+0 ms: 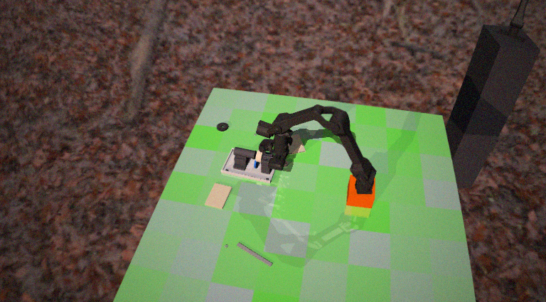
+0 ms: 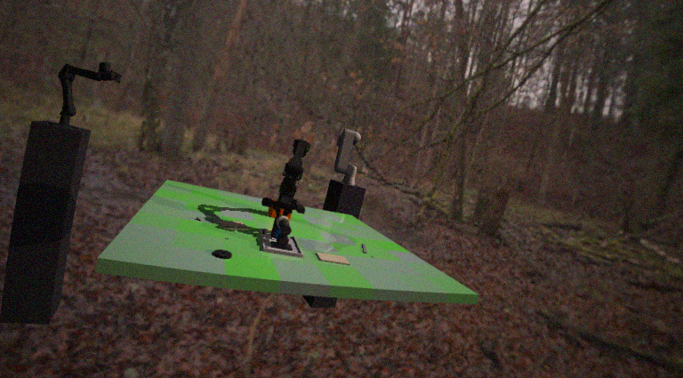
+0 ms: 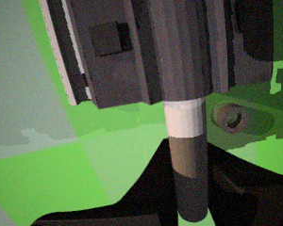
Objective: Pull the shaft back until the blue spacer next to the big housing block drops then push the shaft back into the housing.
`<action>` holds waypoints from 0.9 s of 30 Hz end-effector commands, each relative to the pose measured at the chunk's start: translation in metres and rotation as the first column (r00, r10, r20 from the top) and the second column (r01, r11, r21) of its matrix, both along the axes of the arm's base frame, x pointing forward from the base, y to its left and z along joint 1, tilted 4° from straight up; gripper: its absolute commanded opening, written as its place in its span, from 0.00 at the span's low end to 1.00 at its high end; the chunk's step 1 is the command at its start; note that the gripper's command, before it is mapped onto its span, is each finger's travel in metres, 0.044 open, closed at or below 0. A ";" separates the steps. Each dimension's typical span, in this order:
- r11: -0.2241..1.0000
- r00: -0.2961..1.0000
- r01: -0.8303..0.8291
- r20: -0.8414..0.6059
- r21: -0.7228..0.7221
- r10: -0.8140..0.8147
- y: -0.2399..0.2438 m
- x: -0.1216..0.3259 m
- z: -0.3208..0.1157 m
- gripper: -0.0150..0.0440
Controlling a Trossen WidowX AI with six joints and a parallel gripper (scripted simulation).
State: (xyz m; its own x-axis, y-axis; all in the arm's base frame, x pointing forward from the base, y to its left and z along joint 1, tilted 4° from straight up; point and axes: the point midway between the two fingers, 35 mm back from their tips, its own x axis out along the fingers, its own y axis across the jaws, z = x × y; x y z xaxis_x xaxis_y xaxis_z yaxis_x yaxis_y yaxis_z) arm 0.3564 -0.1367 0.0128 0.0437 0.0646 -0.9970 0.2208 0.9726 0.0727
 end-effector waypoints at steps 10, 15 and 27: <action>1.000 1.000 -0.002 0.002 -0.003 0.002 -0.001 0.006 0.001 0.25; 1.000 1.000 -0.002 0.002 -0.003 0.002 -0.002 0.008 0.001 0.25; 1.000 1.000 -0.002 0.002 -0.003 0.002 -0.003 0.012 0.002 0.25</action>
State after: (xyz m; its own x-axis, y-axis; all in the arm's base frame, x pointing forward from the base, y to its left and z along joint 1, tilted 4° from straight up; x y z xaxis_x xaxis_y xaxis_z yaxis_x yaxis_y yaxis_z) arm 0.3635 -0.1384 0.0128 0.0345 0.0630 -0.9974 0.2184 0.9734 0.0690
